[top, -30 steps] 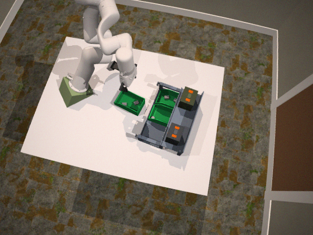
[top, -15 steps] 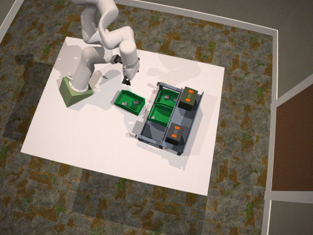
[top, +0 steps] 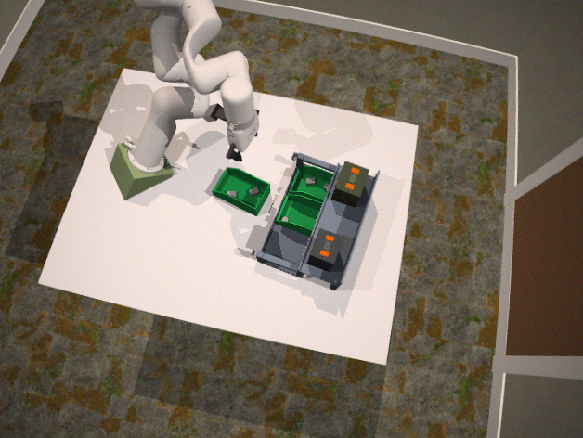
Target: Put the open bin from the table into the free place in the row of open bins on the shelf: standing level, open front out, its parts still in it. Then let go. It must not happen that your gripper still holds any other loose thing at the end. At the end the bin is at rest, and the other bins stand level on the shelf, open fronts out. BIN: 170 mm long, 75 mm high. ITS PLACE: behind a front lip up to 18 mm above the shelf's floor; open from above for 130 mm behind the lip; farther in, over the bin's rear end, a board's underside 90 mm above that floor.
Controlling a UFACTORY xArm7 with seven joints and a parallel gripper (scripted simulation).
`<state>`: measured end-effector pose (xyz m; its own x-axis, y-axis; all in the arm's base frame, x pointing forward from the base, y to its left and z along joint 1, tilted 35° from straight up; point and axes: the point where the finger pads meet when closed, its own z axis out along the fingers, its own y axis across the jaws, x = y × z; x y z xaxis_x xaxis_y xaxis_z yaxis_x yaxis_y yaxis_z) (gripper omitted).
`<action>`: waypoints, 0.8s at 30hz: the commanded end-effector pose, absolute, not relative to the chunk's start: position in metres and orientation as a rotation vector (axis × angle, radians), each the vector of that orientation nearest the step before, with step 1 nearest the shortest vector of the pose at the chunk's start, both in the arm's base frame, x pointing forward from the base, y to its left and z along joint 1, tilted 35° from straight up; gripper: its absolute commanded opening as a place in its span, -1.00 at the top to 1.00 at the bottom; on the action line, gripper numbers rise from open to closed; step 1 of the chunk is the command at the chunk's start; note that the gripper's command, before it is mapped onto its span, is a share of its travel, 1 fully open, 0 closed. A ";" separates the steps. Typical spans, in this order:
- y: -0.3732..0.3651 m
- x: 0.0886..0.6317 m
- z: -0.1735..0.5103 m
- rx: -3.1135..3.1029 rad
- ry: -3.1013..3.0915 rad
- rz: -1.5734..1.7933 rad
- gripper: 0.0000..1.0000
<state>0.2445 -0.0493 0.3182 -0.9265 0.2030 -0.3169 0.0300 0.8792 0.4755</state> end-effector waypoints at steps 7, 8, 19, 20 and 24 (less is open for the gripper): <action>-0.051 0.245 0.319 0.172 2.685 0.669 -1.00; -0.052 0.245 0.318 0.172 2.685 0.669 -1.00; -0.055 0.245 0.317 0.172 2.685 0.669 -1.00; -0.055 0.245 0.317 0.172 2.685 0.669 -1.00; -0.056 0.245 0.317 0.172 2.685 0.669 -1.00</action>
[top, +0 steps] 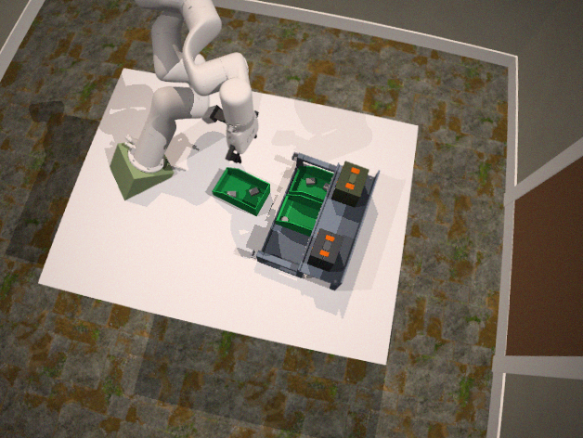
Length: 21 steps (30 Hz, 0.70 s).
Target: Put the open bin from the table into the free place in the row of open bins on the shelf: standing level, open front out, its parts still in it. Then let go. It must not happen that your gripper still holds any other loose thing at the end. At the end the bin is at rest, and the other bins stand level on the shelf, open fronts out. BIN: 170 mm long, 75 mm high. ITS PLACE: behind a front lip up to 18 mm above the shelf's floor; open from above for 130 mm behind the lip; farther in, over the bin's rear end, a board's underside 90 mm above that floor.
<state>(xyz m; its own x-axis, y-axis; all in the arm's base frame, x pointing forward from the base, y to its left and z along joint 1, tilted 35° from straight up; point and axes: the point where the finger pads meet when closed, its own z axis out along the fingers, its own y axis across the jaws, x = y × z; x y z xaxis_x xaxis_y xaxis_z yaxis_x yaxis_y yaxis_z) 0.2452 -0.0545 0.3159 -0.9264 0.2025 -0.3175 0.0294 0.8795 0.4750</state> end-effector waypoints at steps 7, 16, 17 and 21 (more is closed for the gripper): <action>-0.058 0.246 0.316 0.172 2.685 0.669 -1.00; -0.058 0.246 0.316 0.172 2.685 0.669 -1.00; -0.058 0.246 0.316 0.172 2.685 0.669 -1.00; -0.059 0.246 0.315 0.172 2.685 0.669 -1.00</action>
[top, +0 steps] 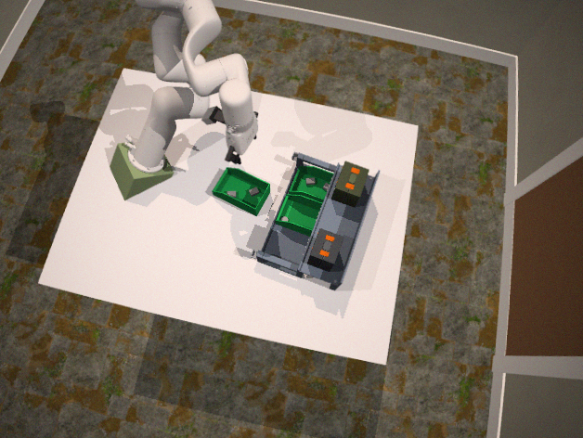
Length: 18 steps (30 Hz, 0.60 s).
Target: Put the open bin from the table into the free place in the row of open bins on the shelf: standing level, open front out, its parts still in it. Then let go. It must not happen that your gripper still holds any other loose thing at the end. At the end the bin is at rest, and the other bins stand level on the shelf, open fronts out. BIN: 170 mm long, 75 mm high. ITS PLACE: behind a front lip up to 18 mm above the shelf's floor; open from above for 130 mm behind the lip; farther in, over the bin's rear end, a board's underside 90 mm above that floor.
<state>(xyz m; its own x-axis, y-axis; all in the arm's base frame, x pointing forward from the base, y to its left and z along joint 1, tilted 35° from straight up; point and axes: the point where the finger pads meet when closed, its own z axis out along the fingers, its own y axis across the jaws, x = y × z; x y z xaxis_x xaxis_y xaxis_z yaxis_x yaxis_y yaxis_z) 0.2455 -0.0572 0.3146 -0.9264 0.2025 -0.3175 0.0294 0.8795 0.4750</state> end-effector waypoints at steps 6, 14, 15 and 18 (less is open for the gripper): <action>-0.059 0.246 0.315 0.172 2.685 0.669 -1.00; -0.059 0.246 0.315 0.172 2.685 0.669 -1.00; -0.060 0.246 0.315 0.172 2.685 0.669 -1.00; -0.060 0.246 0.314 0.172 2.685 0.669 -1.00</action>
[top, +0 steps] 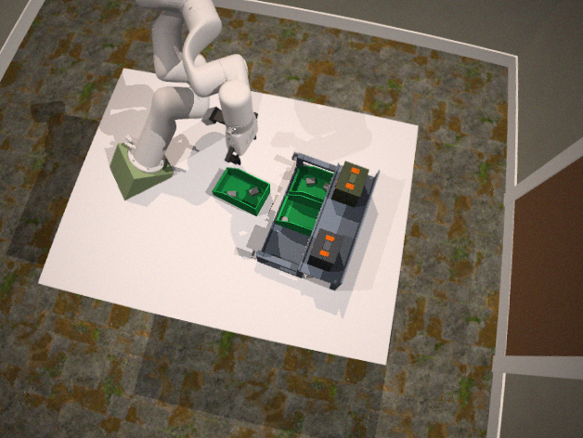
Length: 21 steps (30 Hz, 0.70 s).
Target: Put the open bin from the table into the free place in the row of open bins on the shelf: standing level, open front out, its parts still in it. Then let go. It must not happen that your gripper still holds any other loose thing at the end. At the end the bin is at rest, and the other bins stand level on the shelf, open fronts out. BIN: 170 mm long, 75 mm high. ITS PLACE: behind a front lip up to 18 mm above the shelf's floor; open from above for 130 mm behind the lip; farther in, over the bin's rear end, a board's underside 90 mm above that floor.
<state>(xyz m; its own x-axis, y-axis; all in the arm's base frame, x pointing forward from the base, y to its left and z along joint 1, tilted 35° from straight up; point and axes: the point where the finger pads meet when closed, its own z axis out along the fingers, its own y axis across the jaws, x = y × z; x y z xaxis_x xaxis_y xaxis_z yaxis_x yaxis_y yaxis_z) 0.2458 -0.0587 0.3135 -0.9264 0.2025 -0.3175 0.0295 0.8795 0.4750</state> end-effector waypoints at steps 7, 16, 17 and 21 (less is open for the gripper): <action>-0.060 0.246 0.314 0.172 2.685 0.669 -1.00; -0.036 0.267 0.269 0.172 2.685 0.669 -1.00; -0.036 0.267 0.269 0.172 2.685 0.669 -1.00; -0.036 0.267 0.269 0.172 2.685 0.669 -1.00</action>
<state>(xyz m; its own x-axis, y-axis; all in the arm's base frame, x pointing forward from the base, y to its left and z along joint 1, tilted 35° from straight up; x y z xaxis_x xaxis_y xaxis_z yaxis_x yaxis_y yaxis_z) 0.2595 -0.0380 0.2725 -0.9292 0.2019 -0.3094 0.0320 0.8783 0.4770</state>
